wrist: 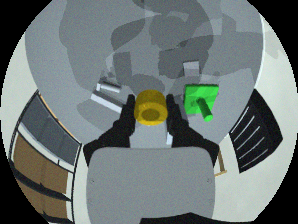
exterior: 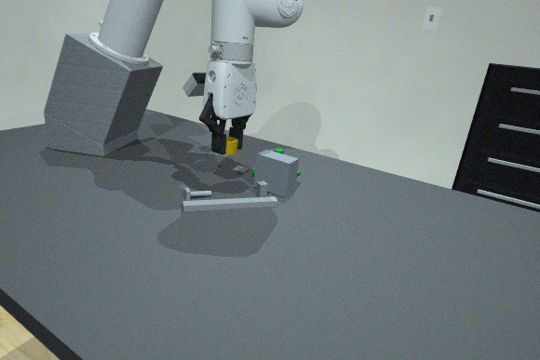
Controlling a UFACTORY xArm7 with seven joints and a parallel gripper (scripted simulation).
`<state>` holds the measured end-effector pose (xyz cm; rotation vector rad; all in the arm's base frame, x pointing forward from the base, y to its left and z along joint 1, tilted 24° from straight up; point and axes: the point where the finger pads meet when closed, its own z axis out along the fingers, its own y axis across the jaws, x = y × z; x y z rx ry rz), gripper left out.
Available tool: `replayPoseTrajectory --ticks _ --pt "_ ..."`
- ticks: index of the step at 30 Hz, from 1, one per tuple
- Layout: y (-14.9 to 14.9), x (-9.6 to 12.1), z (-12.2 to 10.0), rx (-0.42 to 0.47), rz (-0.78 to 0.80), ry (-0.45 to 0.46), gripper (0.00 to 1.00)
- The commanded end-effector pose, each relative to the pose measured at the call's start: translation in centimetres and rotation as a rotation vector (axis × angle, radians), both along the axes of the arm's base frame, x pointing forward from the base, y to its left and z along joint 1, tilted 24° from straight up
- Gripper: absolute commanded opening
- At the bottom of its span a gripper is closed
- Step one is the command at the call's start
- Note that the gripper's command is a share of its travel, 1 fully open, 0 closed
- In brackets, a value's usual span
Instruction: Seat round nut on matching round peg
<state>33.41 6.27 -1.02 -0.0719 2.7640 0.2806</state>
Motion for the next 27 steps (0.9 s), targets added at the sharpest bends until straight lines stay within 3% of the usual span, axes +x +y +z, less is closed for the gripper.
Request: replayPoseTrajectory --ticks 1,6,19,27 --pt "0.0 0.0 0.2 0.001 0.000 0.002 0.00" --pt "1.8 0.7 0.6 -0.002 0.004 0.013 0.00" --pt "10.4 3.2 3.6 -0.001 0.001 0.005 0.00" --pt "11.0 3.3 3.8 0.001 0.000 0.001 0.00"
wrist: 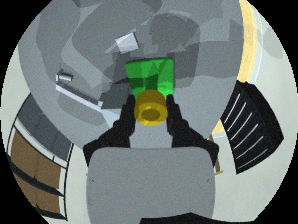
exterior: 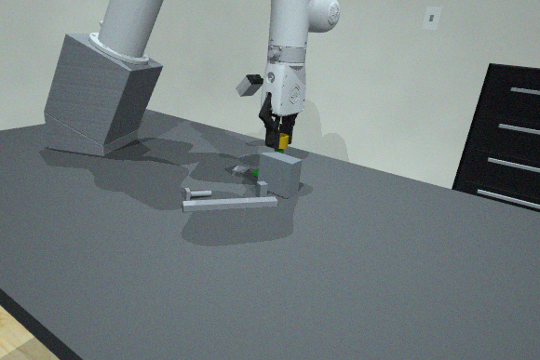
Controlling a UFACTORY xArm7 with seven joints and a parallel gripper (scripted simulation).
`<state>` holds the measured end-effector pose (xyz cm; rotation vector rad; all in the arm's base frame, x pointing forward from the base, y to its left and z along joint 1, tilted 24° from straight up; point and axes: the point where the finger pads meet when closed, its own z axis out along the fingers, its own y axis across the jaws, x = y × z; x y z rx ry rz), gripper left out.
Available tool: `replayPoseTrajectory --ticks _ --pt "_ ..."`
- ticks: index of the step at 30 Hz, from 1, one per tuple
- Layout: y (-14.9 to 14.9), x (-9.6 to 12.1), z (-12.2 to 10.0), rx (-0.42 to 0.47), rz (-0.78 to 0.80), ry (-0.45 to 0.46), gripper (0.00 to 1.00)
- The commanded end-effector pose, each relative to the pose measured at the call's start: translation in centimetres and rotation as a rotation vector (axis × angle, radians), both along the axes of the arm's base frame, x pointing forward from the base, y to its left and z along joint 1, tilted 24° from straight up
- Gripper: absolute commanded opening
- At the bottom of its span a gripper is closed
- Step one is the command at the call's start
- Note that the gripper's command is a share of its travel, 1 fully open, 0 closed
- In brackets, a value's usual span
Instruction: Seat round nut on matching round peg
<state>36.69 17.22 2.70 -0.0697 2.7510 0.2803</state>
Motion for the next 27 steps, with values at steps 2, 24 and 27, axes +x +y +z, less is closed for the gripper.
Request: replayPoseTrajectory --ticks 2,24,27 --pt "0.07 0.07 0.10 0.000 0.002 0.014 0.00" --pt "0.25 0.51 -0.21 0.000 0.001 0.010 0.00" --pt "0.25 0.51 -0.21 0.000 0.001 0.010 0.00"
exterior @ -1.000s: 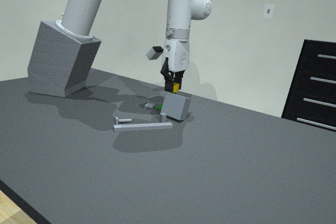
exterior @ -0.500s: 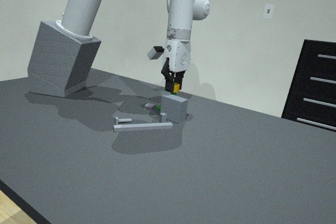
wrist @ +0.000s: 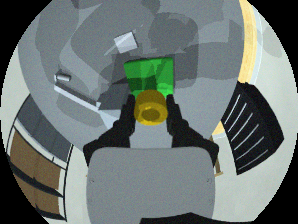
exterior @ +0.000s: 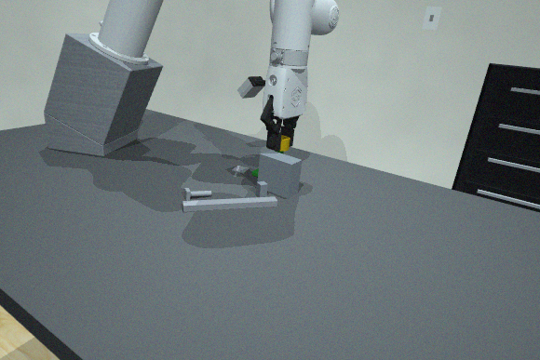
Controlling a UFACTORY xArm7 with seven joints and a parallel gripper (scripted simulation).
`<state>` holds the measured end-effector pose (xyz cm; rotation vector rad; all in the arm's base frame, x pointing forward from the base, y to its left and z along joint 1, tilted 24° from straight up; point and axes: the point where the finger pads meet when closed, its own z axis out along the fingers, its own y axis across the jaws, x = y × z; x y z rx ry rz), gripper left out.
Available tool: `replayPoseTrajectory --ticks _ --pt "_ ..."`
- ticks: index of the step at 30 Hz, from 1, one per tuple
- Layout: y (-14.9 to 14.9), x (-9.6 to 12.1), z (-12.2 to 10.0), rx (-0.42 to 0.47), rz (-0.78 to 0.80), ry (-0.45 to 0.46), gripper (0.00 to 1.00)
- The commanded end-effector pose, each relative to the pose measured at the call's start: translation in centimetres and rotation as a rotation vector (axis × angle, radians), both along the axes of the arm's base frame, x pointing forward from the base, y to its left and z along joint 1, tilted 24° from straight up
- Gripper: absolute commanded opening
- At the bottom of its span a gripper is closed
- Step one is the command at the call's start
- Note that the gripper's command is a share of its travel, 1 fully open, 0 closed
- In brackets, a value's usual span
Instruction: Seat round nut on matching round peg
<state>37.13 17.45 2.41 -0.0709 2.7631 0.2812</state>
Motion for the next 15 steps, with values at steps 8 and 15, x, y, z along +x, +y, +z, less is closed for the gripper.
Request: replayPoseTrajectory --ticks 8,15 --pt "0.05 0.10 -0.02 0.001 0.000 -0.001 0.00" --pt "0.11 0.20 -0.28 0.001 0.000 0.001 0.00"
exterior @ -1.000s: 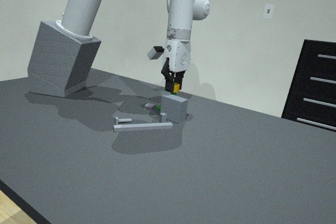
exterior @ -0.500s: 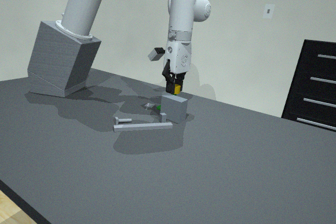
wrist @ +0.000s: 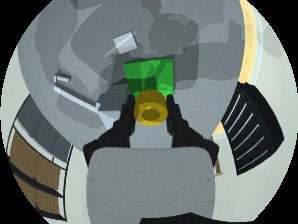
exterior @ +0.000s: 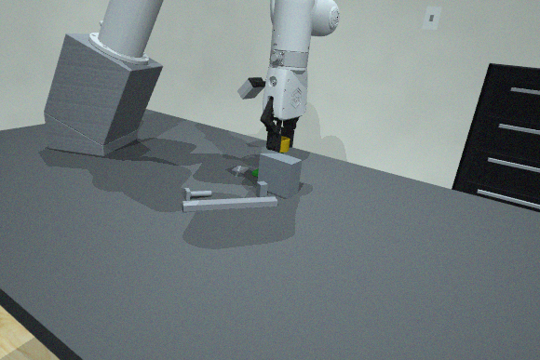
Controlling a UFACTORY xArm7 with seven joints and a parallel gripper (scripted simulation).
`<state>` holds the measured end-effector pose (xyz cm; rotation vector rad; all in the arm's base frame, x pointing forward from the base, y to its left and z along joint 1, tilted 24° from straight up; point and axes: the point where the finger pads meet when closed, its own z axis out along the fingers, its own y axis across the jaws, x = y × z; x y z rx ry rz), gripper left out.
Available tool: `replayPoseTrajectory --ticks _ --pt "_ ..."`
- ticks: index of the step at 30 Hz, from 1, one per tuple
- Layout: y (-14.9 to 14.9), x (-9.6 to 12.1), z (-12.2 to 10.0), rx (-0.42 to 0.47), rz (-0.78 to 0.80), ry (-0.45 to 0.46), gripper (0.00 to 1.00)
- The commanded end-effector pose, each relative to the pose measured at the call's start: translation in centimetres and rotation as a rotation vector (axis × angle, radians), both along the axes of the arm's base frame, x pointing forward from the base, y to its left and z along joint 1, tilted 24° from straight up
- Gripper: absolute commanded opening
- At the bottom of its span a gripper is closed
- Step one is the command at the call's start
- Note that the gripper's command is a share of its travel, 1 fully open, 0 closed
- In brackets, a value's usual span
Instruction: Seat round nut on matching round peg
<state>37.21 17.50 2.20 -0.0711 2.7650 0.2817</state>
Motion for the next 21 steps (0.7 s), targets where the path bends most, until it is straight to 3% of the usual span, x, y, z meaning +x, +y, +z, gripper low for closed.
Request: replayPoseTrajectory --ticks 1,21 --pt "0.07 0.14 -0.13 0.001 0.000 0.000 0.00" --pt "0.15 0.27 -0.48 0.000 0.001 0.002 0.00"
